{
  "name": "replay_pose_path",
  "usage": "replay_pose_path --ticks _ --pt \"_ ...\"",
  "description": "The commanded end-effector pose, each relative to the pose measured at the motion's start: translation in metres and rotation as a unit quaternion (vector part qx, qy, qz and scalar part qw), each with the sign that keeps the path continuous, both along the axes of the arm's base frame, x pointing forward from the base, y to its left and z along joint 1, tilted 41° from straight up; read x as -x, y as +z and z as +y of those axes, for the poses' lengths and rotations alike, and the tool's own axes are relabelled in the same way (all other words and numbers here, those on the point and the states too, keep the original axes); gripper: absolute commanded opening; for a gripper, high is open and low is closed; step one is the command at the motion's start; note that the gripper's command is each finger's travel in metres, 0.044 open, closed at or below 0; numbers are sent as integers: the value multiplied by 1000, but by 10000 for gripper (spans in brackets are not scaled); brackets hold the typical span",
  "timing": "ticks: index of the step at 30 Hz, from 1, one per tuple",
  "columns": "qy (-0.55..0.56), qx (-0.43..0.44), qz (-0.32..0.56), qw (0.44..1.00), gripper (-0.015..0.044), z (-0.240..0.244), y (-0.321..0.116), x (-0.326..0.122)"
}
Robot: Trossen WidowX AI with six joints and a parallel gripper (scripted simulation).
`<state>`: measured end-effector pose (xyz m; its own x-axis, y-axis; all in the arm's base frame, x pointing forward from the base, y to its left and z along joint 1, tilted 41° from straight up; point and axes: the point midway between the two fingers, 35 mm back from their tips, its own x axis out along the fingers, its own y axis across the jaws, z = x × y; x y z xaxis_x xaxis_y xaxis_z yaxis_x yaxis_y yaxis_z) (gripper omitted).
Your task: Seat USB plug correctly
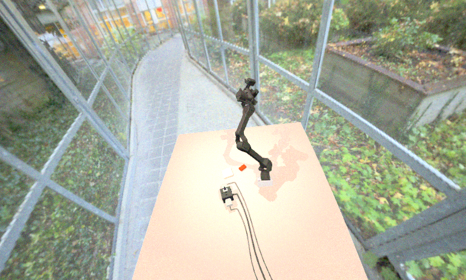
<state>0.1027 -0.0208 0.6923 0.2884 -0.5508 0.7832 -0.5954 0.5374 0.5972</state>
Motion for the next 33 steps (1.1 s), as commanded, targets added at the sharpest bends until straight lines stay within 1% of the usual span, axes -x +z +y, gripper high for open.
replay_pose_path --ticks 1,2,5,6,9,12,16,20,25,27,30,33 --pt "0 -1 -1 1000 426 -1 0 2" --pt "-2 -3 -4 1000 440 -5 1 9" --pt "-10 -21 -15 1000 440 -33 1 41" --pt "-2 -28 -34 999 440 -36 0 48" --pt "-12 -59 -37 998 440 -70 -7 67" --pt "-26 -94 -15 995 440 -111 -20 75" --pt "-41 -147 39 988 440 -166 -46 66" --pt "-45 -200 116 972 440 -218 -80 38" --pt "-37 -235 241 941 440 -259 -128 -20" --pt "5 -222 275 935 440 -254 -141 -52" --pt "11 -226 343 912 440 -262 -168 -84" --pt "39 -218 428 876 440 -259 -206 -133"
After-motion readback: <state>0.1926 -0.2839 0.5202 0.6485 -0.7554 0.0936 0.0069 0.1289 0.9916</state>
